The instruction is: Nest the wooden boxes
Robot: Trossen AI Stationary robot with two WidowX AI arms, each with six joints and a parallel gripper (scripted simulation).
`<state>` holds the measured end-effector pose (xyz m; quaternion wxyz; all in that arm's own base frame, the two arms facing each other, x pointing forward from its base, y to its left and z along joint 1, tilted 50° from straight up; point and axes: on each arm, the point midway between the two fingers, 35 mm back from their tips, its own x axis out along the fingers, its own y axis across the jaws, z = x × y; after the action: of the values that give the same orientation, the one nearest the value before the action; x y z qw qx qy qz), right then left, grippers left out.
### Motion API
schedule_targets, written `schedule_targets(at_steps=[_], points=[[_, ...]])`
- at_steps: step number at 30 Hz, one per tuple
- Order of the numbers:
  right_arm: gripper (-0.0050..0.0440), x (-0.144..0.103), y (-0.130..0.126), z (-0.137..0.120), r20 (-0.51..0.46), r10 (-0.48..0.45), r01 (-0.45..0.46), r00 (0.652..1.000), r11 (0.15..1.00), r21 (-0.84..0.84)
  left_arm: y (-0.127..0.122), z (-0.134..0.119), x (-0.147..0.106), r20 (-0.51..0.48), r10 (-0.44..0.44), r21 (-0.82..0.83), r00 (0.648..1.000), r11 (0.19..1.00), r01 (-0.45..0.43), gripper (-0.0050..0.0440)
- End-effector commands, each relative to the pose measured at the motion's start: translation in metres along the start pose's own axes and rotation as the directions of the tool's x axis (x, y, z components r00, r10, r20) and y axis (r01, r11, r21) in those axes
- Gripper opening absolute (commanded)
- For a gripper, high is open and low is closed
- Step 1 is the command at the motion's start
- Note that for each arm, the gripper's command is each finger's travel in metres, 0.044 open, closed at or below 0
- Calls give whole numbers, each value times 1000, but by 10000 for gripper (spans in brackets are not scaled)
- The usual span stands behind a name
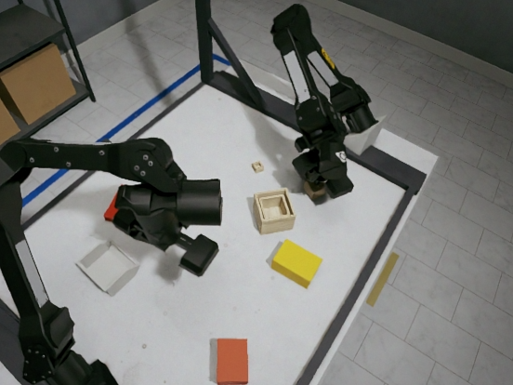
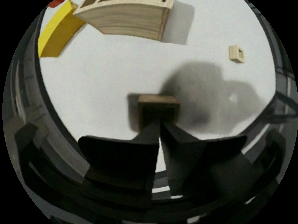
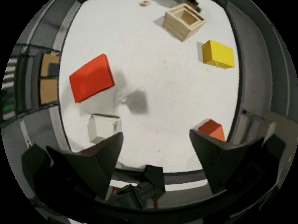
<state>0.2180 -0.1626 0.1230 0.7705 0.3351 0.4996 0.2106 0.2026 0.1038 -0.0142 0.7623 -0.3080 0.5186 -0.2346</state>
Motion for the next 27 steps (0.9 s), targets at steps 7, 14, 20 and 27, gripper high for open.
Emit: schedule_targets(at_steps=[7,14,20,27], points=[[400,-2,1,2,6,-8,8,1000,1000,-8,0,1,12,9,2,-2,1000,1000,-2,-5],[400,-2,1,2,6,-8,8,1000,1000,-8,2,4,9,13,14,9,1000,1000,-14,120],[400,-2,1,2,6,-8,8,1000,1000,-8,2,4,9,13,14,9,1000,1000,-14,168],[400,-2,1,2,6,-8,8,1000,1000,-8,2,4,9,13,14,9,1000,1000,-14,168]])
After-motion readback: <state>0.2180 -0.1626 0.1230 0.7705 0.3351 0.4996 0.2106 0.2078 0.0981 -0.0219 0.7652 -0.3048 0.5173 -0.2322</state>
